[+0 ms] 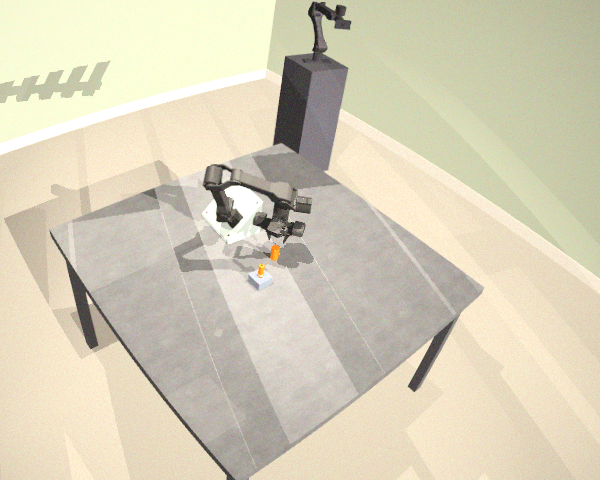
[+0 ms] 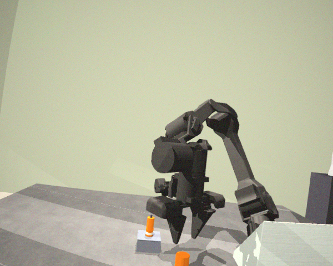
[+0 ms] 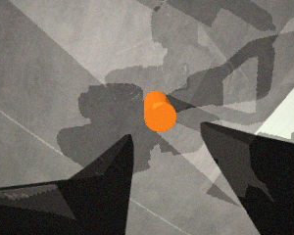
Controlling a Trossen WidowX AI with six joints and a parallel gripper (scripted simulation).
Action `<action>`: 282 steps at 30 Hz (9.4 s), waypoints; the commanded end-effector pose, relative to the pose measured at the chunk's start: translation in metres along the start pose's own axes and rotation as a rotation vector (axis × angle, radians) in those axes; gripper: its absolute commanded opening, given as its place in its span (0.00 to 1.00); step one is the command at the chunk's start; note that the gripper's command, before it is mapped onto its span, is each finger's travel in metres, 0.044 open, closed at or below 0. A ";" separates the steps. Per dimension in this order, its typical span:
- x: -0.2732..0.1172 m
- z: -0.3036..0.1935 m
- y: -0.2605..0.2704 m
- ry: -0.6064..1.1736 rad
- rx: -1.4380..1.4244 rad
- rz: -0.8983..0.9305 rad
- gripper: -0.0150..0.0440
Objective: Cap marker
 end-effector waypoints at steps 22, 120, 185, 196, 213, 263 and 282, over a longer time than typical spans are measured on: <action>0.043 -0.001 0.001 -0.009 -0.002 0.005 0.69; -0.041 0.138 -0.053 -0.013 0.000 0.002 0.25; 0.013 0.139 -0.052 -0.010 0.003 0.003 1.00; -0.059 0.137 -0.052 -0.008 -0.061 0.004 0.91; -0.050 0.136 -0.054 -0.013 -0.962 -0.005 0.25; -0.095 0.134 -0.055 -0.072 -1.041 0.025 0.25; -0.104 0.133 -0.057 -0.077 -1.051 0.027 0.92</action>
Point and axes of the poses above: the point midway between the two fingers, 35 mm back from their tips, its own x axis out along the fingers, its own y axis across the jaws, z = x × y, the point moved 8 cm from there along -x, back along the fingers, and after that the axes turned 14 degrees about -x, right-handed, at the moved point
